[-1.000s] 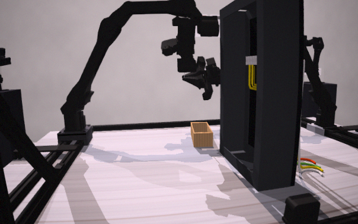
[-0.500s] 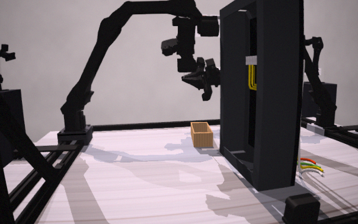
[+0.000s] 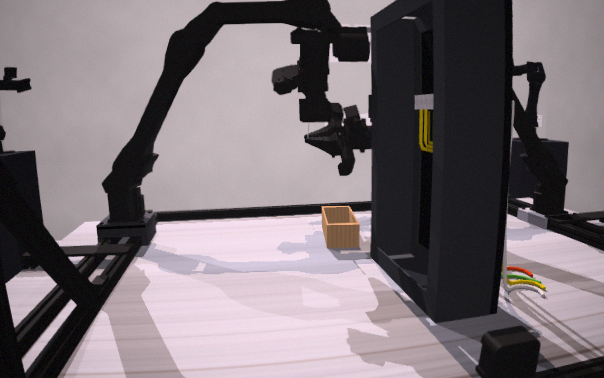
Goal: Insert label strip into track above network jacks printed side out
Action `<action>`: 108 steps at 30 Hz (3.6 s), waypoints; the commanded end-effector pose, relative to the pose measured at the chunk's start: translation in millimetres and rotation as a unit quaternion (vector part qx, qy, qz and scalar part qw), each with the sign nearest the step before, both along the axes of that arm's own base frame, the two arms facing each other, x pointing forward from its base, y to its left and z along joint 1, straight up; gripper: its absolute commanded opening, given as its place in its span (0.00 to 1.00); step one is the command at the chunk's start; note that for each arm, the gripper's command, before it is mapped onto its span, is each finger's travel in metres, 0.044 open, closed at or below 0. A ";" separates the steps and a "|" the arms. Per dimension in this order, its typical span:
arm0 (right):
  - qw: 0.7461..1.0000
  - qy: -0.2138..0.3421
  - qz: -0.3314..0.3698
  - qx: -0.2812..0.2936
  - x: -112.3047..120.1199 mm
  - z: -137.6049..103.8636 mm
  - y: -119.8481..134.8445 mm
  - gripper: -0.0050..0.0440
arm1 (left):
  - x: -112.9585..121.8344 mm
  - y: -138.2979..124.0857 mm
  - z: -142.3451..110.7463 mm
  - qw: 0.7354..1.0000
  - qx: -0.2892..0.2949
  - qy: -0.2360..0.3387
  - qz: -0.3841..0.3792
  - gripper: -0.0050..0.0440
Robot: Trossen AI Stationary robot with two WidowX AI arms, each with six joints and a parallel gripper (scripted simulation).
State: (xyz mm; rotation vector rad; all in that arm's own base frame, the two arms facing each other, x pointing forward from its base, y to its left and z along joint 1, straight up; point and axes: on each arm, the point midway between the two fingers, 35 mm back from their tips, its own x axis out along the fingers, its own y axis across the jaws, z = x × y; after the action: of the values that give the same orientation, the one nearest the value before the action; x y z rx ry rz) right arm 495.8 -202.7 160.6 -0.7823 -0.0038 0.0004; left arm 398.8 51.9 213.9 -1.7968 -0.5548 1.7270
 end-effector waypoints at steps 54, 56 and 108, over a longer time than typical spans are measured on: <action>1.000 -0.011 0.001 -0.010 3.1 1.3 -12.2 0.00 | -105.4 88.8 95.9 0.898 -0.094 -0.118 -0.414 1.00; 1.000 -0.011 0.001 -0.010 3.1 1.3 -12.2 0.00 | -109.4 89.5 99.9 0.888 -0.077 -0.118 -0.437 1.00; 1.000 -0.011 0.001 -0.023 3.2 0.7 -12.3 0.00 | -241.3 -12.4 169.4 0.288 0.675 0.209 -0.647 1.00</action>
State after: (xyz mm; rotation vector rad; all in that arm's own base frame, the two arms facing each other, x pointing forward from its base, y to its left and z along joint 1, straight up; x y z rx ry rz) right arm 497.1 -214.0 151.9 -0.7985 -0.0057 -0.0014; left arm 157.5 38.6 381.9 0.0001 -0.0001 0.0025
